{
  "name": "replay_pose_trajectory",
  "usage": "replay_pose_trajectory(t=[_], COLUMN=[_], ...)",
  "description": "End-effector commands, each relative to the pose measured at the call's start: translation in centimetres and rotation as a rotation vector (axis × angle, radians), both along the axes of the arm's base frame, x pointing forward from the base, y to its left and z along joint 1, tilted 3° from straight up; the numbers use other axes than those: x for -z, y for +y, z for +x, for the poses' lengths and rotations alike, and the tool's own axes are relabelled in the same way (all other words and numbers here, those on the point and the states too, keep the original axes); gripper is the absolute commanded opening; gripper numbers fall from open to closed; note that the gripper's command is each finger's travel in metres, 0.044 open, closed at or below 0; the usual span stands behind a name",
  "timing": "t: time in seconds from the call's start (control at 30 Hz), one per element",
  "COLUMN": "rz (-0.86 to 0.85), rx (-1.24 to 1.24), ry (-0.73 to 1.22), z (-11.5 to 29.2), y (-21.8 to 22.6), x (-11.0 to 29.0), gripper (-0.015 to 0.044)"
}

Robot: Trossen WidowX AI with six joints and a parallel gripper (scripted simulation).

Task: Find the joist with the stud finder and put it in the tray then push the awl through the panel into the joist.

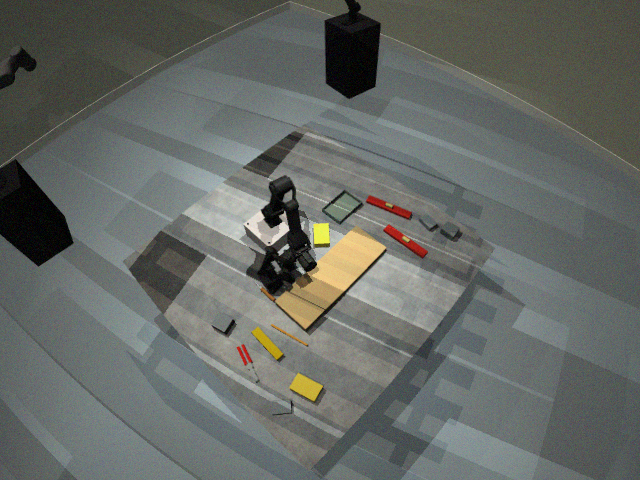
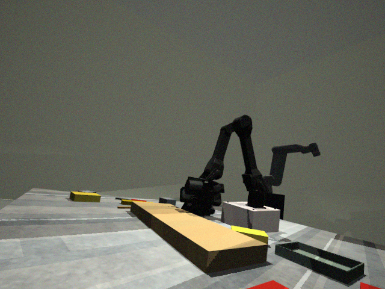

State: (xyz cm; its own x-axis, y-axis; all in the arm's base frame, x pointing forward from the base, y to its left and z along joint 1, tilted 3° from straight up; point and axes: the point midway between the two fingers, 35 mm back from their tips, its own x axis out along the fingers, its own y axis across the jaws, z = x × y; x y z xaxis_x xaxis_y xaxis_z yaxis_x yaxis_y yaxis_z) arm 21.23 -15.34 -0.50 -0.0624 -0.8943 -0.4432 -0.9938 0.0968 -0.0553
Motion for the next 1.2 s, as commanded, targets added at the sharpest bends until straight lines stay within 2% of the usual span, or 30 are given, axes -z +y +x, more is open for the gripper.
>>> replay_pose_trajectory(t=[0.0,1.17], rz=[0.019,0.019], rx=[-0.002,-0.002], ry=[-0.004,-0.004], z=[0.08,0.11], y=[0.2,0.49], x=[0.3,0.33], gripper=[0.038,0.038])
